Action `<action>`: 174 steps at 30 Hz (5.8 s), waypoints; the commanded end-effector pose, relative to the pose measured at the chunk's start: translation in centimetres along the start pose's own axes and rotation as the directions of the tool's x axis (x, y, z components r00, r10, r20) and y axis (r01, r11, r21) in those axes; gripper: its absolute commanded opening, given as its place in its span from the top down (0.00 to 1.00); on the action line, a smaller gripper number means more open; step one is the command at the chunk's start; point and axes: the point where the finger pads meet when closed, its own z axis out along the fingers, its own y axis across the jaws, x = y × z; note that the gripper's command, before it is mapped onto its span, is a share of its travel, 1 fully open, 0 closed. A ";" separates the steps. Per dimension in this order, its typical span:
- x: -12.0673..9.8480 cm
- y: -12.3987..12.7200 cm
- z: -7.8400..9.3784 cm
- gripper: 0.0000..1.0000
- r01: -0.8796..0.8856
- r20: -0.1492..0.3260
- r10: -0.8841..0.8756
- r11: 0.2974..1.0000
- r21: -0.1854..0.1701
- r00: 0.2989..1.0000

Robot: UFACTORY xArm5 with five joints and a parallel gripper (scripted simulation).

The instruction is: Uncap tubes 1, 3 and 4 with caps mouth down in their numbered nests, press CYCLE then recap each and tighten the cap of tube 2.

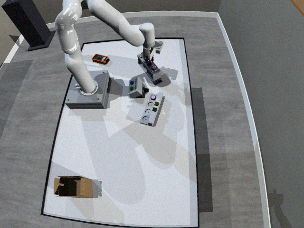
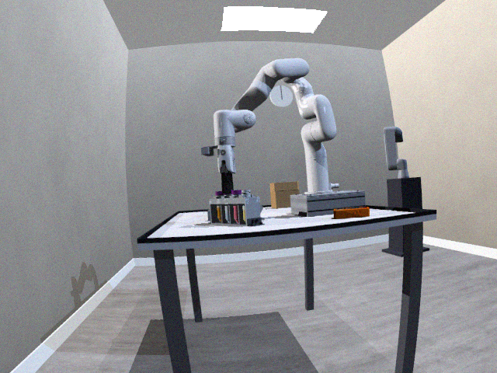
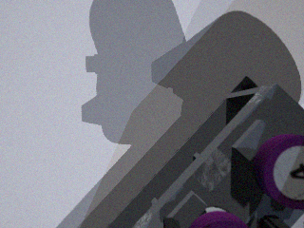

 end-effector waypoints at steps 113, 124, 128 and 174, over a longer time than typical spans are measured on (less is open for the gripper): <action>0.1 -0.1 -0.2 0.54 0.023 -0.001 -0.023 1.000 0.005 1.000; 0.1 -0.1 -0.2 0.54 -0.225 0.001 0.225 0.974 0.005 0.974; 0.1 -0.1 -0.2 0.54 -0.300 0.001 0.300 0.954 0.005 0.954; 0.1 -0.1 -0.2 1.00 -0.699 0.003 0.699 0.715 0.004 0.715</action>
